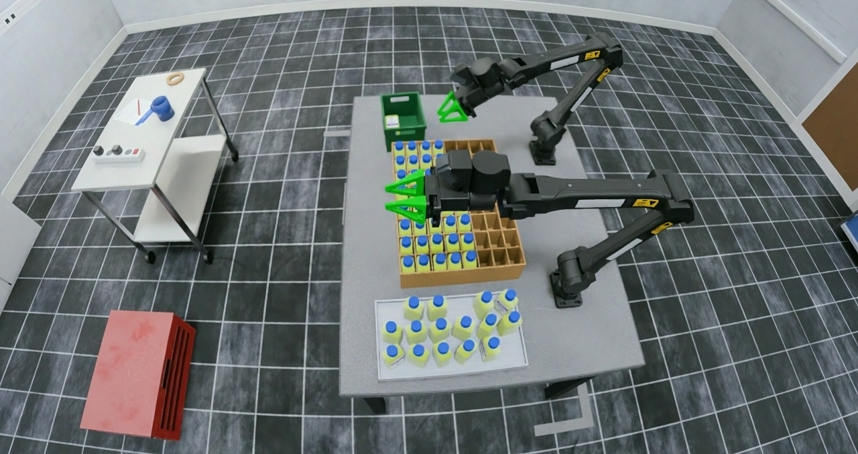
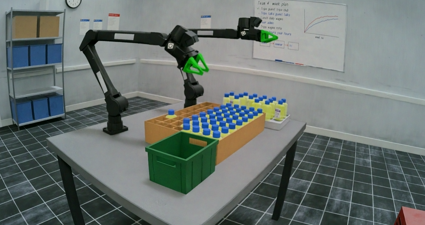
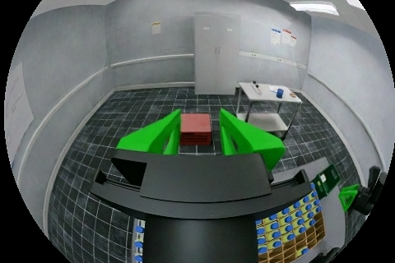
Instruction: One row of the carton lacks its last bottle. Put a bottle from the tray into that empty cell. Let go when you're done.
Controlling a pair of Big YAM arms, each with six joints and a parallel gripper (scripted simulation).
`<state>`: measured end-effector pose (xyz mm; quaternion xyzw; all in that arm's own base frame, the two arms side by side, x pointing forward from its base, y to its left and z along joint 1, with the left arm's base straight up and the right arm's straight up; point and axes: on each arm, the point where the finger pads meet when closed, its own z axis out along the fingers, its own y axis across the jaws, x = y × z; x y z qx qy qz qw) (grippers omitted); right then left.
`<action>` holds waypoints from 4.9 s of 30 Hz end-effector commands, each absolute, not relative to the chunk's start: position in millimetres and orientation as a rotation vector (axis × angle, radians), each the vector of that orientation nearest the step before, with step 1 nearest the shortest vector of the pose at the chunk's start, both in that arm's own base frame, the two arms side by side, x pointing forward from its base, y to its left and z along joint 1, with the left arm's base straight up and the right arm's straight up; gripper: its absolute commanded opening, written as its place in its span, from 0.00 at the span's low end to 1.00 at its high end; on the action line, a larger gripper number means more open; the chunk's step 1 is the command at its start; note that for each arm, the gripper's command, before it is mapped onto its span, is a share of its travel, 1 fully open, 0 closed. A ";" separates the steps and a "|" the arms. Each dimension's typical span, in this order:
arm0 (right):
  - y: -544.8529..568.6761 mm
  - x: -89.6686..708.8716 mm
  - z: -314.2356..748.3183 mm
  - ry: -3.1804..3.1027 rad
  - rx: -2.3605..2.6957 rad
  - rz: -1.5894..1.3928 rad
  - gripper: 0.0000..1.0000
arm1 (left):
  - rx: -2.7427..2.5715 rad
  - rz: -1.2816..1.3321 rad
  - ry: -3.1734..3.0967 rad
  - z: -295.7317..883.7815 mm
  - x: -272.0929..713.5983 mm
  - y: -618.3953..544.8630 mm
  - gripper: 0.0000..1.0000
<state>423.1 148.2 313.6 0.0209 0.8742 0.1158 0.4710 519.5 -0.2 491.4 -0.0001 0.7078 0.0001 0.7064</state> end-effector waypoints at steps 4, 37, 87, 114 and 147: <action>184.9 350.5 264.1 2.336 0.077 0.320 0.44 | 0.009 0.007 1.488 539.5 522.2 -3.1 0.42; 180.2 207.0 167.0 2.674 -0.044 0.044 0.44 | 0.009 0.007 1.488 539.5 522.2 -3.1 0.42; 176.9 239.3 112.2 2.680 -0.051 0.021 0.44 | 0.009 0.007 1.488 539.5 522.2 -3.1 0.42; 186.3 244.9 124.6 2.649 -0.050 0.067 0.35 | 0.009 0.007 1.488 539.5 522.2 -3.1 0.42; 186.3 244.9 124.6 2.649 -0.050 0.067 0.32 | 0.009 0.007 1.488 539.5 522.2 -3.1 0.42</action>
